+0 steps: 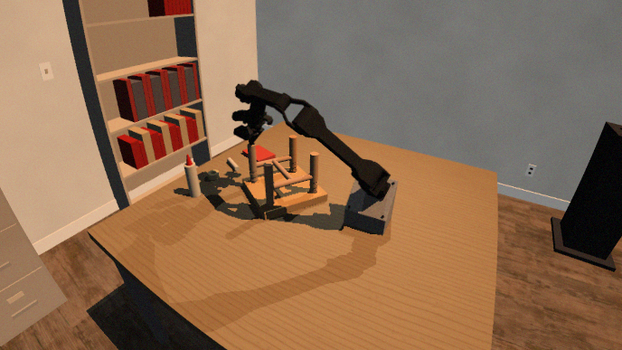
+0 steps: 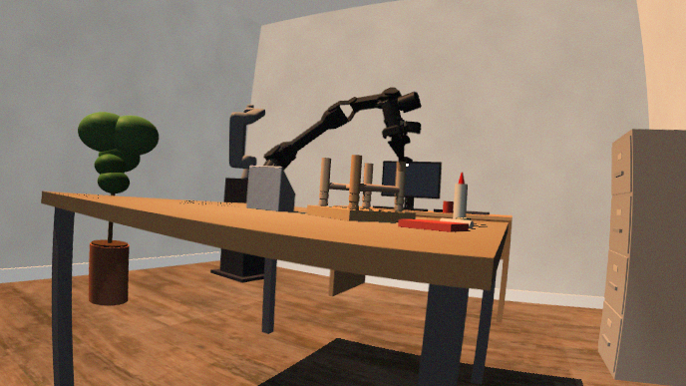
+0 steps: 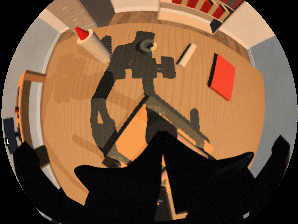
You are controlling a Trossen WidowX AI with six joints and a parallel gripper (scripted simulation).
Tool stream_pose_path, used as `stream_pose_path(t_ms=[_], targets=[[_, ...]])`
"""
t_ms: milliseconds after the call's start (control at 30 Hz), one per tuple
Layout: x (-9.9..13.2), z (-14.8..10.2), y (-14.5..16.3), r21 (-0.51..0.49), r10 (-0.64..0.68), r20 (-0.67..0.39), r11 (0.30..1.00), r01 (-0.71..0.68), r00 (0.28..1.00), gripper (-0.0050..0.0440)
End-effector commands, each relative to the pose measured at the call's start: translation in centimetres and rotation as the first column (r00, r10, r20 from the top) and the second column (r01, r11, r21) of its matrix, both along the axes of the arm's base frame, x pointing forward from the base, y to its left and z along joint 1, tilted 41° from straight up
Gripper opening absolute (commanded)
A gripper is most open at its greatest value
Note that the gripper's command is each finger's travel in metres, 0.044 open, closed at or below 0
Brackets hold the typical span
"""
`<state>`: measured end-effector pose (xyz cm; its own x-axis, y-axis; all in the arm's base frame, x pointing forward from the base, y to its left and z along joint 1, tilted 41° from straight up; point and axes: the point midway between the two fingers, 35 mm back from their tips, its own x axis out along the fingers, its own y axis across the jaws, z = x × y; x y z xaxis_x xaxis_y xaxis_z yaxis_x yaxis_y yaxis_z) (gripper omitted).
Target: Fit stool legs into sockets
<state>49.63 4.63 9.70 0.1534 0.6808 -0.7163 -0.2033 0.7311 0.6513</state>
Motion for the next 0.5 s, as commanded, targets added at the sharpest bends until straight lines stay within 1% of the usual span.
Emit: stream_pose_path(t_ms=[0,300,467], targets=[[-0.24,-0.6,0.41,0.003,0.001,-0.013,1.0,-0.001,1.0,0.0],[-0.31,-1.12,0.85,0.003,0.001,-0.013,1.0,-0.001,1.0,0.0],[-0.21,-0.83,0.61,0.004,0.0,-0.012,1.0,0.0,1.0,0.0]])
